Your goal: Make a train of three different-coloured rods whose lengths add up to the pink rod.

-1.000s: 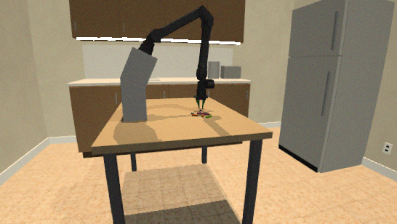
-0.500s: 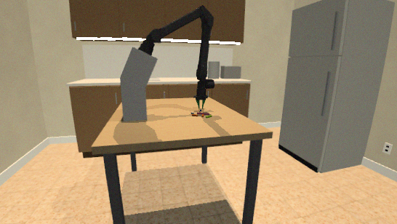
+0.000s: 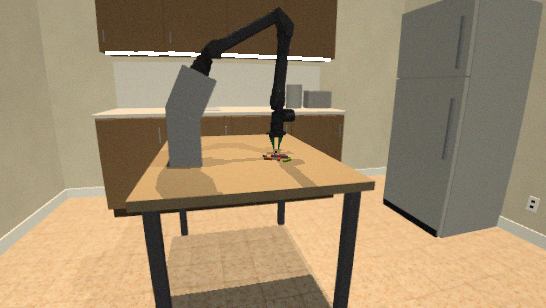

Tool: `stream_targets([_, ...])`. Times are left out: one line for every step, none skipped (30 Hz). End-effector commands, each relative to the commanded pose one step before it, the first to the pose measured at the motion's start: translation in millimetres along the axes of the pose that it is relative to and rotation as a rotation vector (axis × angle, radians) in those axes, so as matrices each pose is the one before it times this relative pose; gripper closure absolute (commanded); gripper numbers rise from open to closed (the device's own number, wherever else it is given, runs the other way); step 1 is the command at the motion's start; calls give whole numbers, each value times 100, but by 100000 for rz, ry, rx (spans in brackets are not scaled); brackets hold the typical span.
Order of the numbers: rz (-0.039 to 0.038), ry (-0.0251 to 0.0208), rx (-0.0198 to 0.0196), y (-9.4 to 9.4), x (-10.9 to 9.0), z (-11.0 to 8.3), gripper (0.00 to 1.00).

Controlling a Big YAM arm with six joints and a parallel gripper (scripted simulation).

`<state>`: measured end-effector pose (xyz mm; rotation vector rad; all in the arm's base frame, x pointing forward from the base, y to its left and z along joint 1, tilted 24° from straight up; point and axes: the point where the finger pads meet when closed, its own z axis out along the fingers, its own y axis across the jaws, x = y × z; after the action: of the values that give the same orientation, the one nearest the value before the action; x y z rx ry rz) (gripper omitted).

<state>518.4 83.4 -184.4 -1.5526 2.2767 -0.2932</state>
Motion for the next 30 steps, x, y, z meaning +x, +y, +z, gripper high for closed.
stream_targets([-468, -1130, 1461, -513, -19, -258, 77])
stream_targets([-2, -20, 4, 31, -16, 2, 77])
stream_targets([-4, 0, -40, 53, -15, 3, 77])
stream_targets([-6, 17, -79, 73, -14, 4, 77])
stream_targets([-7, 20, -89, 81, -16, 4, 77])
stream_targets([-7, 20, -92, 84, -16, 4, 77])
stream_targets([-7, 20, -88, 81, -16, 4, 77])
stream_targets([-7, 18, -79, 73, -14, 4, 77])
stream_targets([-5, 15, -65, 60, -11, 3, 77])
stream_targets([-2, -24, 11, 7, -30, 5, 77])
stream_targets([2, -62, 88, -47, -48, 7, 77])
stream_targets([3, -62, 97, -57, -43, 6, 77])
stream_targets([3, -51, 85, -53, -33, 4, 77])
stream_targets([1, -20, 34, -21, -13, 2, 77])
stream_targets([0, 0, 0, 0, 0, 0, 77])
stream_targets([0, 0, 0, 0, 0, 0, 77])
stream_targets([0, 0, 0, 0, 0, 0, 77])
stream_targets([0, 0, 0, 0, 0, 0, 77])
stream_targets([0, 0, 0, 0, 0, 0, 77])
stream_targets([0, 0, 0, 0, 0, 0, 77])
stream_targets([0, 0, 0, 0, 0, 0, 77])
stream_targets([0, 0, 0, 0, 0, 0, 77])
stream_targets([0, 0, 0, 0, 0, 0, 77])
stream_targets([0, 0, 0, 0, 0, 0, 77])
stream_targets([0, 0, 0, 0, 0, 0, 77])
stream_targets([0, 0, 0, 0, 0, 0, 77])
stream_targets([0, 0, 0, 0, 0, 0, 77])
stream_targets([0, 0, 0, 0, 0, 0, 77])
stream_targets([0, 0, 0, 0, 0, 0, 77])
stream_targets([0, 0, 0, 0, 0, 0, 77])
